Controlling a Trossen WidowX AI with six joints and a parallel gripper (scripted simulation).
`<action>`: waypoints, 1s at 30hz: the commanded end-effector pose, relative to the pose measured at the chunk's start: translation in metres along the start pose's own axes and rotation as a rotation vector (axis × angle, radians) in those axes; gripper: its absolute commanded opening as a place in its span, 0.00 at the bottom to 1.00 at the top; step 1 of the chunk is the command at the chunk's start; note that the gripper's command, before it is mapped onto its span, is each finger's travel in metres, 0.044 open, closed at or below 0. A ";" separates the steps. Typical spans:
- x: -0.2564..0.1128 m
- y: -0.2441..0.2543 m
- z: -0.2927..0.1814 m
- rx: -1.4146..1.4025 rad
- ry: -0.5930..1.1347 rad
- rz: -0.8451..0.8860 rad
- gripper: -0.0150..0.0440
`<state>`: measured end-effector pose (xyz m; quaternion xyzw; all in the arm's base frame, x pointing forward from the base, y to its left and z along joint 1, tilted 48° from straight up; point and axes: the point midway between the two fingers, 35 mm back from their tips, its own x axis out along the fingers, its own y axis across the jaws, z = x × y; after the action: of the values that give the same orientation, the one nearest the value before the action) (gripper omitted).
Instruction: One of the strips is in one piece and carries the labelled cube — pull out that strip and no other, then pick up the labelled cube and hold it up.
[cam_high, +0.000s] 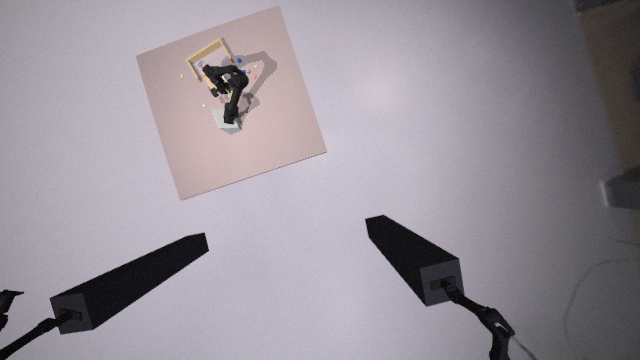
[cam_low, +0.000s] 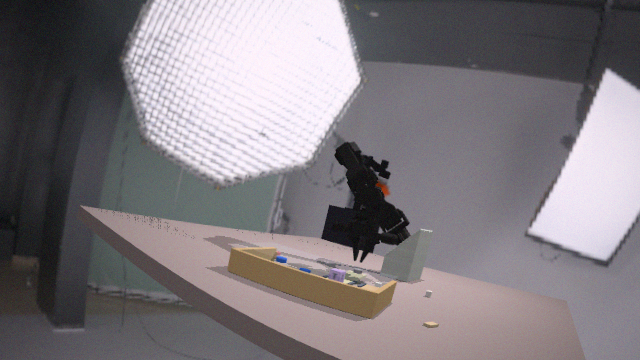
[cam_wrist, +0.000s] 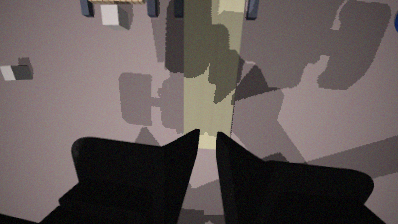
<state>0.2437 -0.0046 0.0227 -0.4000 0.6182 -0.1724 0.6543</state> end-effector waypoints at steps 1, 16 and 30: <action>-0.002 0.001 0.015 0.057 0.001 0.005 0.52; -0.010 0.002 0.074 0.060 -0.001 0.005 1.00; -0.017 0.004 0.129 0.062 -0.003 0.005 1.00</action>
<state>0.3523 0.0449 0.0220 -0.3785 0.6112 -0.1904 0.6686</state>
